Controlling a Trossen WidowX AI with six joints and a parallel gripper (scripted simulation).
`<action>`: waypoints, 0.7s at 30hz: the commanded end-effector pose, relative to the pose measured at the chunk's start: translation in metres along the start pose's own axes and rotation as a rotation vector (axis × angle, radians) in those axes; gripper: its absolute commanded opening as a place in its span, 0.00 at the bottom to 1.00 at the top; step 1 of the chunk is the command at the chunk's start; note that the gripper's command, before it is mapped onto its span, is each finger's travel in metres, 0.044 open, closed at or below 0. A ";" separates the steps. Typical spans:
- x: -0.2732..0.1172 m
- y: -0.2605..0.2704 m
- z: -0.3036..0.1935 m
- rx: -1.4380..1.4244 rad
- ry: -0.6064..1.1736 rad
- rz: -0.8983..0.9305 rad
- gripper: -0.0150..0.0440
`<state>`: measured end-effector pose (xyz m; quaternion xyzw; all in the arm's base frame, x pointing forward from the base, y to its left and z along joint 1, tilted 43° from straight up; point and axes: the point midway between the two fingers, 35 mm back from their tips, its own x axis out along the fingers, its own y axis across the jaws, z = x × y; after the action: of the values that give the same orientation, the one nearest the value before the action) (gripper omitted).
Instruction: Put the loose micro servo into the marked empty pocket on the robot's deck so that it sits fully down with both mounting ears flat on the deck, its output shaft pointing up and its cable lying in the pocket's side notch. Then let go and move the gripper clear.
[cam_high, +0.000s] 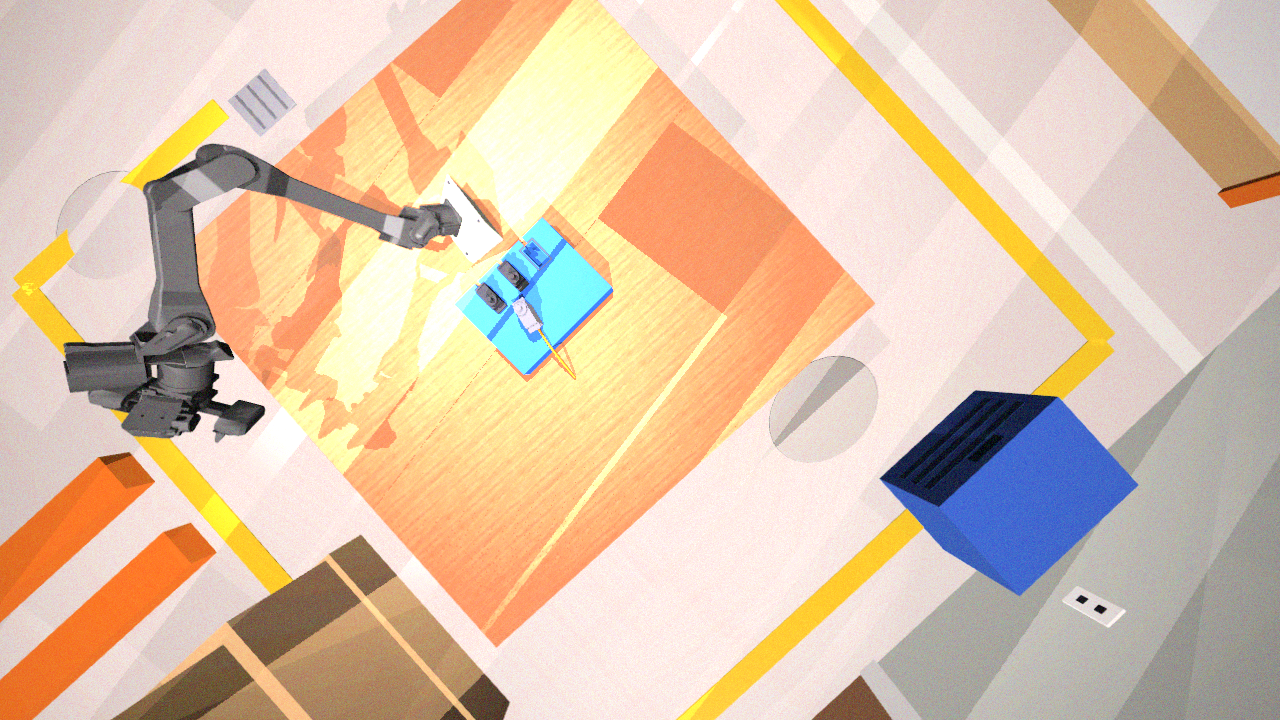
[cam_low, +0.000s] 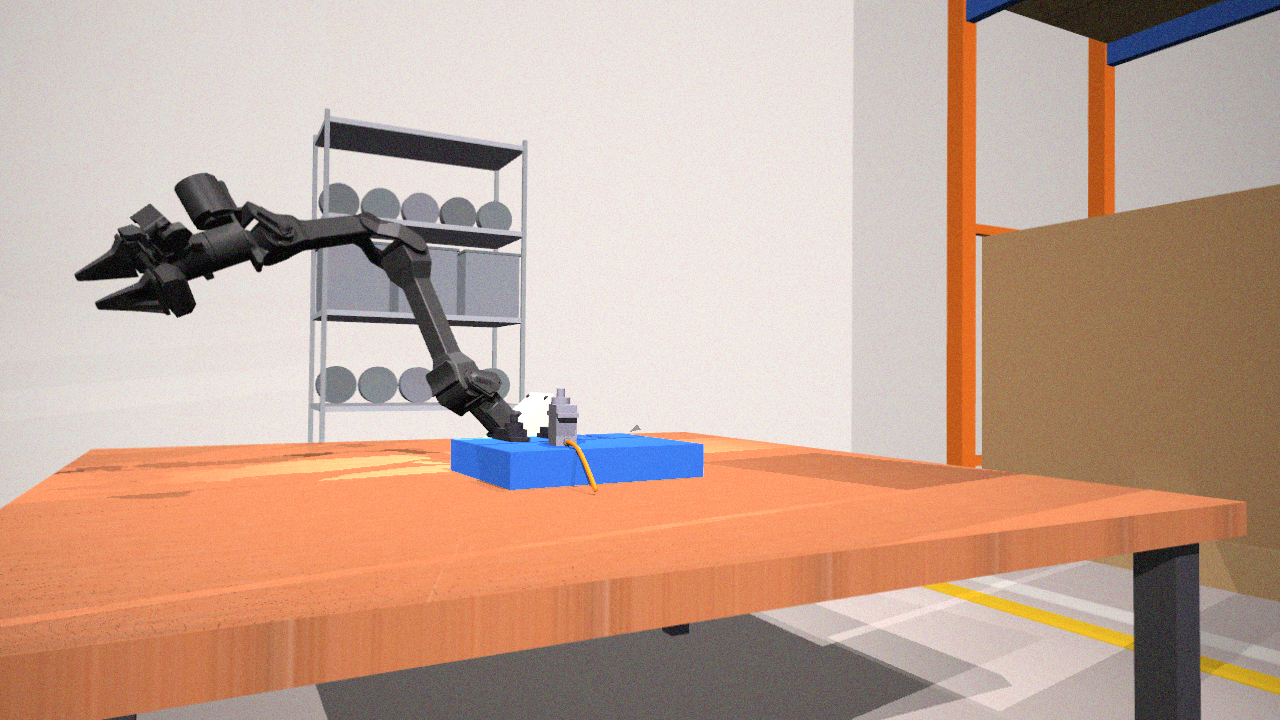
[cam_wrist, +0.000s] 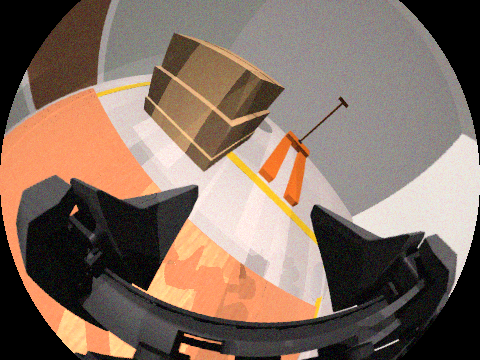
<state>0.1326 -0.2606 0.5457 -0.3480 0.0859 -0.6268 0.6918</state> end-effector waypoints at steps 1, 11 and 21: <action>0.003 0.017 0.000 -0.039 0.008 0.051 1.00; 0.005 0.079 -0.002 -0.178 0.022 0.232 1.00; -0.004 0.145 -0.003 -0.333 0.019 0.422 1.00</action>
<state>0.2351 -0.2656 0.4673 -0.4154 0.2482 -0.4721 0.7368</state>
